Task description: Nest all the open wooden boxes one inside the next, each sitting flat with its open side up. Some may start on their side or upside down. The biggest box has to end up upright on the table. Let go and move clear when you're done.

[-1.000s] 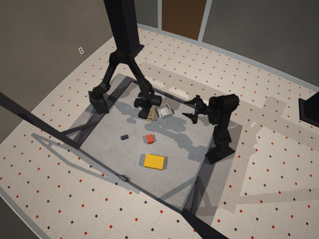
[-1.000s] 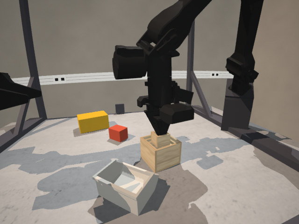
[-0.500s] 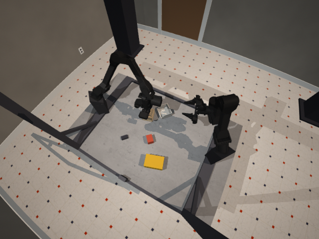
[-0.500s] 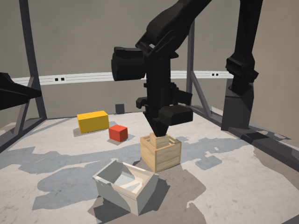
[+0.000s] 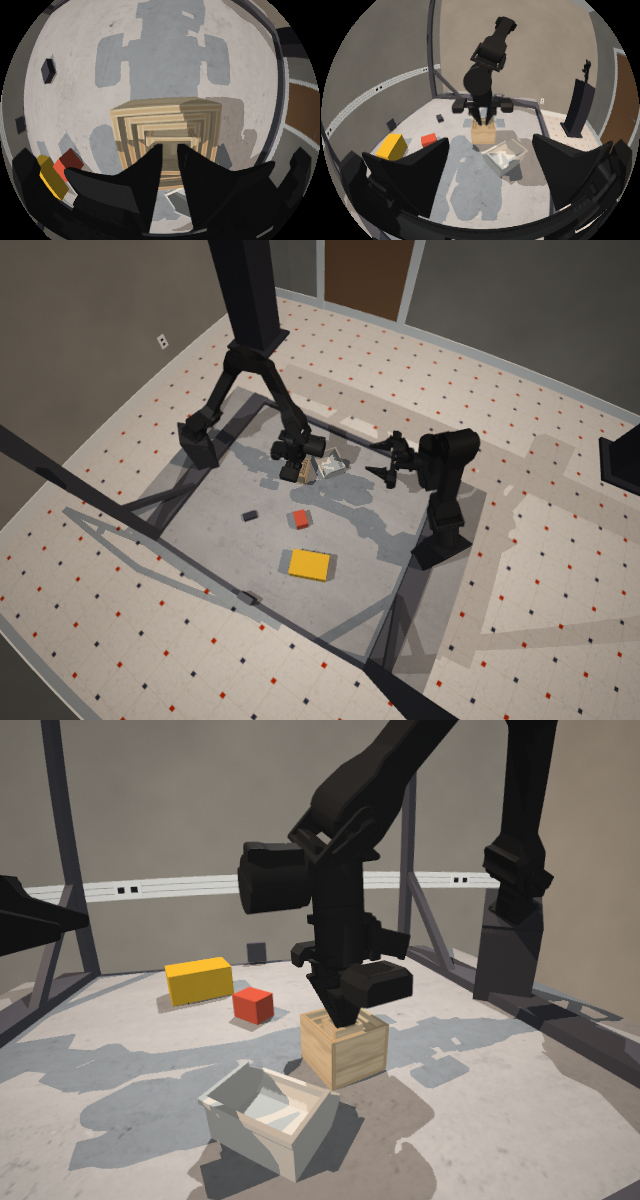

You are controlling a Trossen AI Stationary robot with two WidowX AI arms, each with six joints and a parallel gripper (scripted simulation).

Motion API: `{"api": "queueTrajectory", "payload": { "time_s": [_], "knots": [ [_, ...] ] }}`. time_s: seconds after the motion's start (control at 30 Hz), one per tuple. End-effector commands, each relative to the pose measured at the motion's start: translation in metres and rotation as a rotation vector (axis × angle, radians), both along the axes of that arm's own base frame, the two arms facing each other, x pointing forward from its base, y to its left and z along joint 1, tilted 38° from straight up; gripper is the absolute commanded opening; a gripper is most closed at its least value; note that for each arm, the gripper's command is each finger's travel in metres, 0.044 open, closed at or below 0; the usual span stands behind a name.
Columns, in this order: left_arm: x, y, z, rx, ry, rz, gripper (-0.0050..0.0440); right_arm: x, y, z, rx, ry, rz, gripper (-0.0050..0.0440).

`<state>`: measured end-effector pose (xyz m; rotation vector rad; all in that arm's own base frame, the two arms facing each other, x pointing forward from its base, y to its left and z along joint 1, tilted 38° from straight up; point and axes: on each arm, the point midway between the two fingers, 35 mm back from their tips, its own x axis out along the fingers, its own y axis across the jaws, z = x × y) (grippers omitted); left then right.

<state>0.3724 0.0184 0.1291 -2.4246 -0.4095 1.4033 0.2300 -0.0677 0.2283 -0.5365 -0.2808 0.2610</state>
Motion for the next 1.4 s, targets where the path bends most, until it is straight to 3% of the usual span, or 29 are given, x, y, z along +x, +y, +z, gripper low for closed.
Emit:
{"api": "queueTrajectory", "payload": {
  "time_s": [0.0, 1.2, 1.3, 1.37],
  "knots": [
    [0.001, 0.001, -0.003, -0.007, -0.002, 0.006, 0.0138, 0.000, 0.000, 0.000, 0.002, 0.001, 0.000, 0.0400],
    [0.010, 0.006, -0.012, -0.008, -0.005, 0.022, 0.0138, 0.000, 0.000, 0.000, 0.002, 0.001, 0.000, 0.0400],
    [0.010, 0.005, -0.007, -0.005, -0.016, 0.017, 0.0066, 0.000, 0.000, 0.000, 0.002, 0.001, 0.000, 0.0400],
    [0.010, 0.004, -0.006, -0.004, -0.019, 0.015, 0.0053, 0.000, 0.000, 0.000, 0.002, 0.001, 0.000, 0.0400]
  ]
}}
